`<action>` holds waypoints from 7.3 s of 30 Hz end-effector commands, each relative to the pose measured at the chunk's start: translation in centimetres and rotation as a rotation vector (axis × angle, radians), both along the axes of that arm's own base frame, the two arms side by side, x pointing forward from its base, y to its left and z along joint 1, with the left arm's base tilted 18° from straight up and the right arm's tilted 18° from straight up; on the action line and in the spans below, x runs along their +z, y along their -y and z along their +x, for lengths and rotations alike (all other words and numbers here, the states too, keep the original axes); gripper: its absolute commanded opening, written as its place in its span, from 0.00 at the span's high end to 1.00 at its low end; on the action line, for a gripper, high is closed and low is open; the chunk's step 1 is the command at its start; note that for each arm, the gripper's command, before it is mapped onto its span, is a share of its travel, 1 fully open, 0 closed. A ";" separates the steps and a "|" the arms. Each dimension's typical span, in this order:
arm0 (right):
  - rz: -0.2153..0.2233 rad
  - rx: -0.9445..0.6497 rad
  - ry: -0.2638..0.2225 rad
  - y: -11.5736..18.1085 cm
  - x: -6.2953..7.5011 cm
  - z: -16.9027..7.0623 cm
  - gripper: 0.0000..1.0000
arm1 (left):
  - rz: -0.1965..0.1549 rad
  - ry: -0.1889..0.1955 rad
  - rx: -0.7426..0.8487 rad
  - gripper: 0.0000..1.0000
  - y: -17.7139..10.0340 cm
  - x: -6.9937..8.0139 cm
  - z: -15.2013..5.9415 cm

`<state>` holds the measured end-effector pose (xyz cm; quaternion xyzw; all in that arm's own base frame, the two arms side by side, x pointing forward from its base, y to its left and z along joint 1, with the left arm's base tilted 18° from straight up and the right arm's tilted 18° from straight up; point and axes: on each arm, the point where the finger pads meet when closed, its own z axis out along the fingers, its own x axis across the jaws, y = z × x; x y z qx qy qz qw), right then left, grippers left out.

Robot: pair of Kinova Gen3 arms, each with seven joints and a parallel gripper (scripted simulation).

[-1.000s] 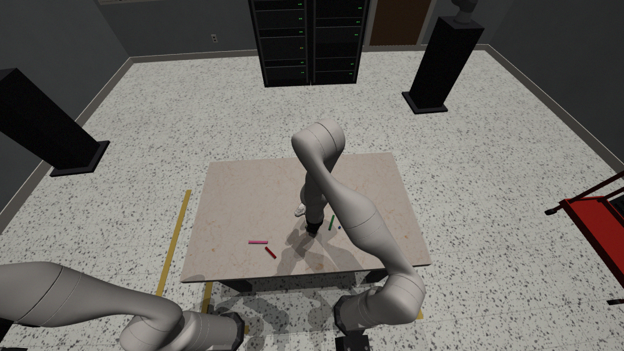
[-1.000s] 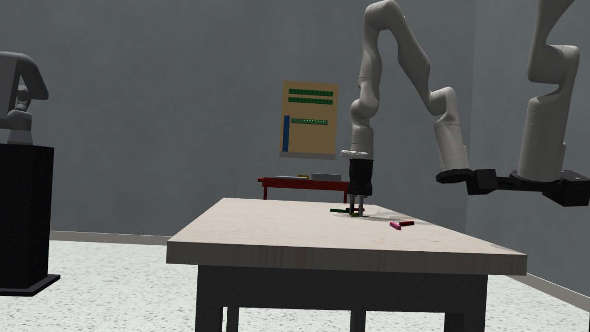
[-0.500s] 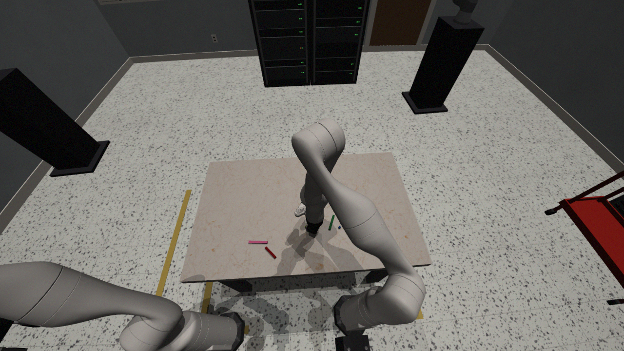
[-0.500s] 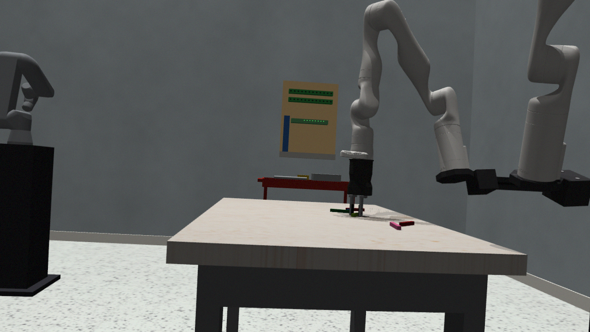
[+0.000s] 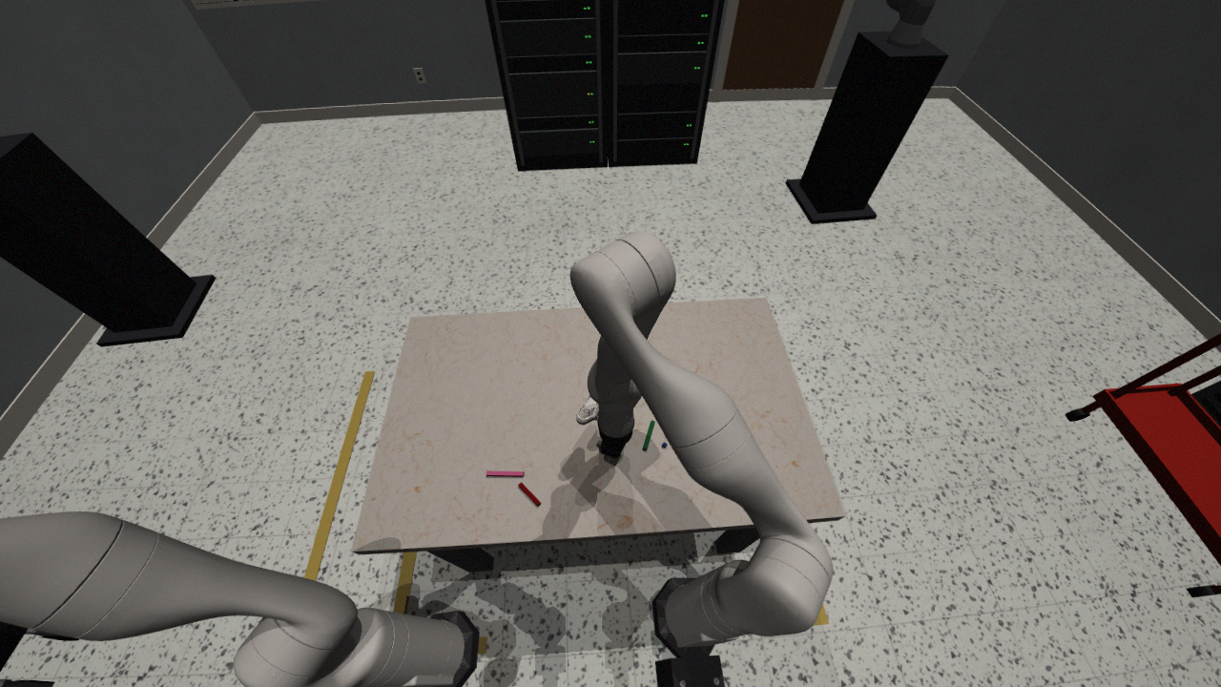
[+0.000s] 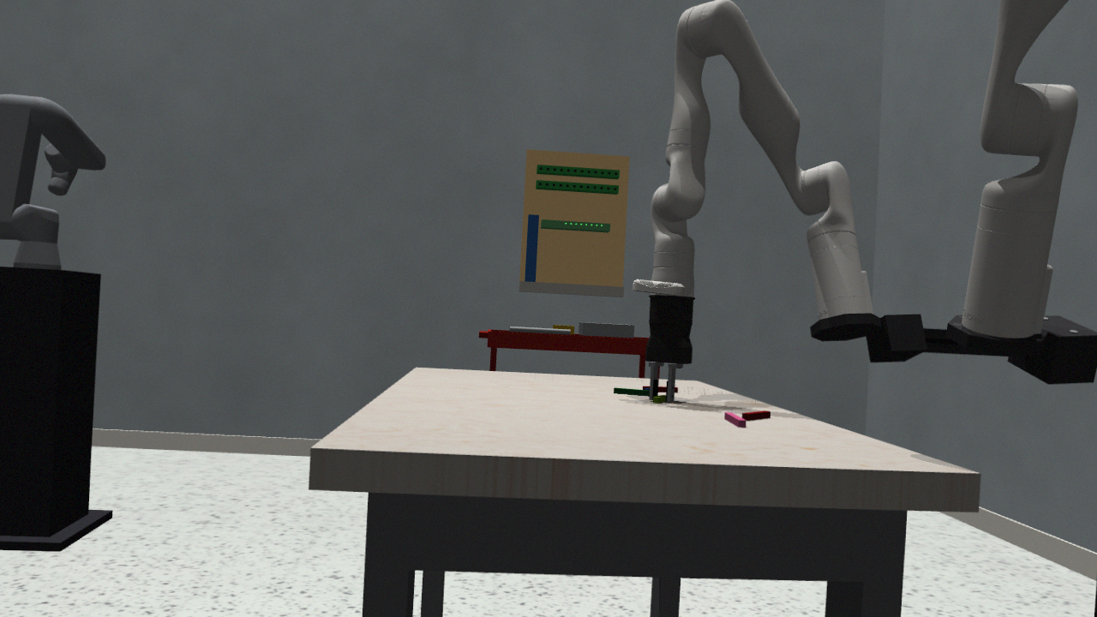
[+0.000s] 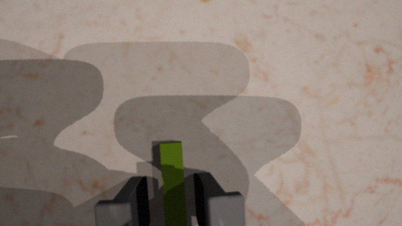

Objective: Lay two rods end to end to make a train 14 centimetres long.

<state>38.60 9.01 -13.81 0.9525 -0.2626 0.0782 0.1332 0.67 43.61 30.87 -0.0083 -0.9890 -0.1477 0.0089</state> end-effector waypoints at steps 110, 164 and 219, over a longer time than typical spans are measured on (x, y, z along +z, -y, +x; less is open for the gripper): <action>-0.008 0.121 -0.033 -12.9 8.1 15.0 0.76 | 0.001 0.004 -0.003 0.00 -0.1 0.1 0.1; -0.005 0.123 -0.027 -10.5 -0.3 16.2 0.76 | 0.001 0.004 -0.003 0.00 -0.1 0.1 0.1; -0.005 0.131 -0.029 -10.6 -0.3 16.1 0.76 | 0.001 0.004 -0.003 0.00 -0.1 0.1 0.1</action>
